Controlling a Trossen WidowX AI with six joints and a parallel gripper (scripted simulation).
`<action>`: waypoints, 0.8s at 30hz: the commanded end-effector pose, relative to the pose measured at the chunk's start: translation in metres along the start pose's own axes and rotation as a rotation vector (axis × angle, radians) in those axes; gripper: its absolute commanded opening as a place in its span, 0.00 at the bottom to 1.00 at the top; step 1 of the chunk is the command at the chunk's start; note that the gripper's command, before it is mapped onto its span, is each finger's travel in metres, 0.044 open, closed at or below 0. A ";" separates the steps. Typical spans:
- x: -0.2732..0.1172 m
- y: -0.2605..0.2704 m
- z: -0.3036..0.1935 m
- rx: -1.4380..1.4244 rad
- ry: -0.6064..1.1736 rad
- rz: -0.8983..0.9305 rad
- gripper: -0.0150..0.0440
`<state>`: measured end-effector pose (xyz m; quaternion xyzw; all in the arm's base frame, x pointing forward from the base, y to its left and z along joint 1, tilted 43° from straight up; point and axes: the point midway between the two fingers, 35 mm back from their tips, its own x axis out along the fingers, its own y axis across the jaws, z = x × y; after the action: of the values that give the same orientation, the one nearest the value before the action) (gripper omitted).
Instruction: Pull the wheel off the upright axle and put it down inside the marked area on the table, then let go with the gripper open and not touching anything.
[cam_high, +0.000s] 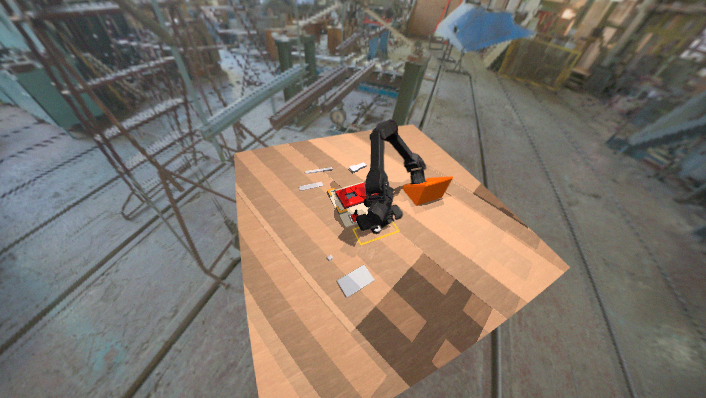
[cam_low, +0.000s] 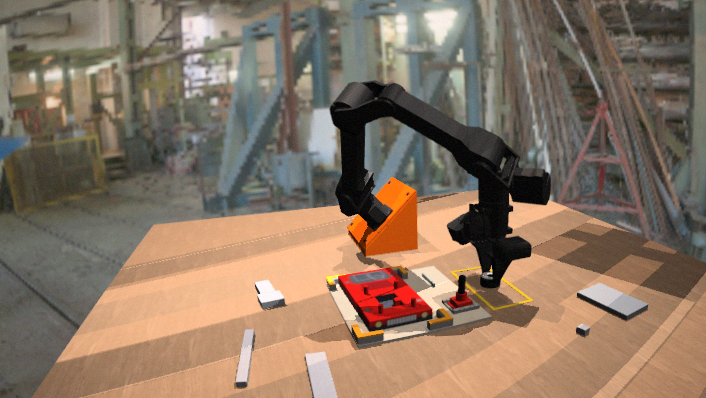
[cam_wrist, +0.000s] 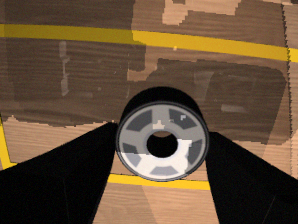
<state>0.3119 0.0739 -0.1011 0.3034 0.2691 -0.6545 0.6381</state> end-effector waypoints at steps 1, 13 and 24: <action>0.009 -0.003 0.001 -0.009 -0.005 0.001 0.25; 0.002 -0.001 0.000 -0.001 -0.001 -0.002 0.74; -0.052 -0.003 -0.002 -0.017 0.001 0.013 0.81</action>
<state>0.3121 0.1122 -0.0627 0.3024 0.2729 -0.6451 0.6465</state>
